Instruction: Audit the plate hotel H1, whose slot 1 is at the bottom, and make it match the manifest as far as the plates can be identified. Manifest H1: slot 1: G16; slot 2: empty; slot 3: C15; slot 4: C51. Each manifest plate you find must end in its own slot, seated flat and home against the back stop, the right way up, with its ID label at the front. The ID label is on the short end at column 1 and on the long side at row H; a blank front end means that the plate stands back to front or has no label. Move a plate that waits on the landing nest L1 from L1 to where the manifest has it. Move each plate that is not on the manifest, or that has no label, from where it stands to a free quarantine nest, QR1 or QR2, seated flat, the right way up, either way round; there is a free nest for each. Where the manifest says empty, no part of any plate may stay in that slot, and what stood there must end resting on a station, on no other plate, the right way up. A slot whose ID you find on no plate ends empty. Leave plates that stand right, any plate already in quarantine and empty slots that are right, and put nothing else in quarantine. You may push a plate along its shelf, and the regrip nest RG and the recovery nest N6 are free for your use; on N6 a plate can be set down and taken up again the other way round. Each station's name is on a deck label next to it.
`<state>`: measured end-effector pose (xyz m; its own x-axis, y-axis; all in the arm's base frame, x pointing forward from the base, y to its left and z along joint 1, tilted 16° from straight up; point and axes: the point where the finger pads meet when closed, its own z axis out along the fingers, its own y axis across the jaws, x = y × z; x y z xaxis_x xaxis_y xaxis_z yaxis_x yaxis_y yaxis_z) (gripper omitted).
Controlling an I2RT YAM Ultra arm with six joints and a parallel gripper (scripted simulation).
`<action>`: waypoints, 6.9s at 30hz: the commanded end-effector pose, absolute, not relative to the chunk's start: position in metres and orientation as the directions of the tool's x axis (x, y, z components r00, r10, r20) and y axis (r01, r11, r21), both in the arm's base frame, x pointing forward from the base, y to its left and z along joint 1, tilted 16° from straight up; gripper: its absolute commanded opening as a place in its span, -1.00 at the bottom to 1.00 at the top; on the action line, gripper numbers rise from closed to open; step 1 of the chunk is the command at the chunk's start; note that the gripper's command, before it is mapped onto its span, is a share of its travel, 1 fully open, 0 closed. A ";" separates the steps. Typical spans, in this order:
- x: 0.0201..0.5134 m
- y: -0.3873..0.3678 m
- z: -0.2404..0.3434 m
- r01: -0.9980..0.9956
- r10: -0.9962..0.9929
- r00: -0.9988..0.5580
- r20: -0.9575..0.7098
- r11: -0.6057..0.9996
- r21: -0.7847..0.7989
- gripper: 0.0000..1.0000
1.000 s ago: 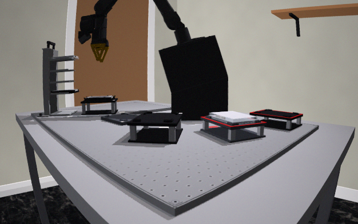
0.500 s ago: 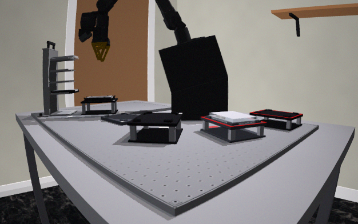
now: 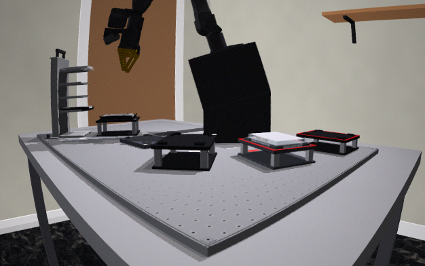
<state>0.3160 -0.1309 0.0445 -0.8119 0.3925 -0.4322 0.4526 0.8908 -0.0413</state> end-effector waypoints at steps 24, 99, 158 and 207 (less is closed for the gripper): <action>0.336 -0.097 0.053 0.480 0.279 -0.562 -0.779 0.877 -0.032 1.00; 0.307 0.031 0.002 0.479 0.206 -0.430 -0.879 0.877 -0.029 1.00; 0.304 0.031 0.022 0.480 0.207 -0.430 -0.879 0.877 -0.028 1.00; 0.322 -0.108 0.051 0.480 0.202 -0.428 -0.881 0.877 -0.033 1.00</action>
<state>0.3171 -0.1077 0.0454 -0.4282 0.2236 -0.8756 0.5167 0.8555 -0.0343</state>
